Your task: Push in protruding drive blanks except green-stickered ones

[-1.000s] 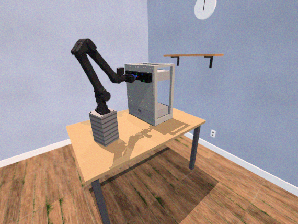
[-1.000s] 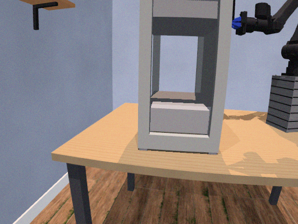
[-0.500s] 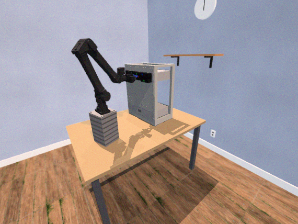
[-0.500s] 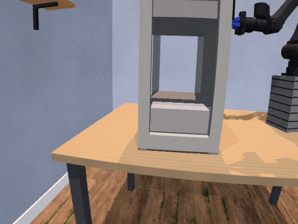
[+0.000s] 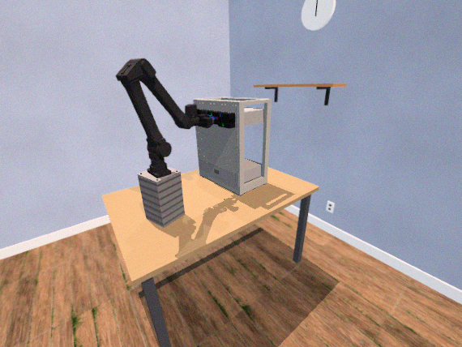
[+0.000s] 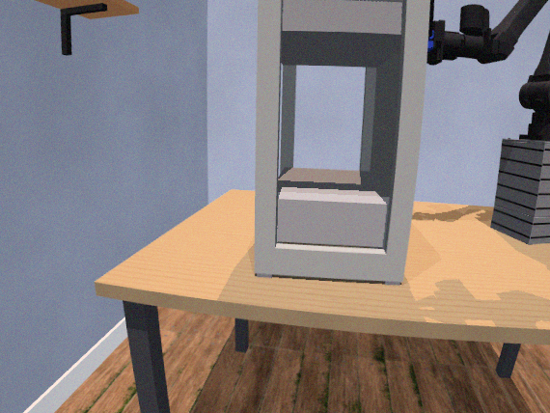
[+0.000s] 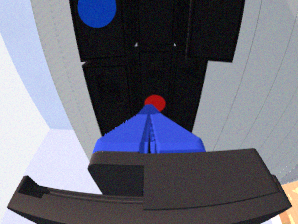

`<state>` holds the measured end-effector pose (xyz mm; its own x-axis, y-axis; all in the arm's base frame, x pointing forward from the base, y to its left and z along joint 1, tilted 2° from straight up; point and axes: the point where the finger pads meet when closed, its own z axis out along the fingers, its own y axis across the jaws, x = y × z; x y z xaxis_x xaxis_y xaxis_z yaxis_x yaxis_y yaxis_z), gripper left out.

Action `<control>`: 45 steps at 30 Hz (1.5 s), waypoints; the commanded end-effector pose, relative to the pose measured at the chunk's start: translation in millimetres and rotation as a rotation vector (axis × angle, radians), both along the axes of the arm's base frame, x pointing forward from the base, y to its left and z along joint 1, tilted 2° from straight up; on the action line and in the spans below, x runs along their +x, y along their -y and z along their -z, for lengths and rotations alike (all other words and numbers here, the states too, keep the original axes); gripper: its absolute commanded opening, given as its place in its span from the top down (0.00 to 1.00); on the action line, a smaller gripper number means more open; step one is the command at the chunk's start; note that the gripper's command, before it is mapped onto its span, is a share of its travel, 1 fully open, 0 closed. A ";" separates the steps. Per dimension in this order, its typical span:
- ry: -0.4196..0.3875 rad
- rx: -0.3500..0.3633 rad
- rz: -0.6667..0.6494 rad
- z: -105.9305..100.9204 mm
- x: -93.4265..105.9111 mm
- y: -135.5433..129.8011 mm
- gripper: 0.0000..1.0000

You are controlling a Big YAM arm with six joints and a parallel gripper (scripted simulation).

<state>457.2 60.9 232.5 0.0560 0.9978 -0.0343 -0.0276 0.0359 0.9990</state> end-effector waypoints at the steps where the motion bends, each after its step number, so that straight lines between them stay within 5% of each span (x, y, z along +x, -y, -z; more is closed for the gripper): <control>1: 0.001 -0.002 0.020 -6.3 23.3 5.4 1.00; 45: 0.000 -0.002 0.020 -0.2 28.1 6.9 1.00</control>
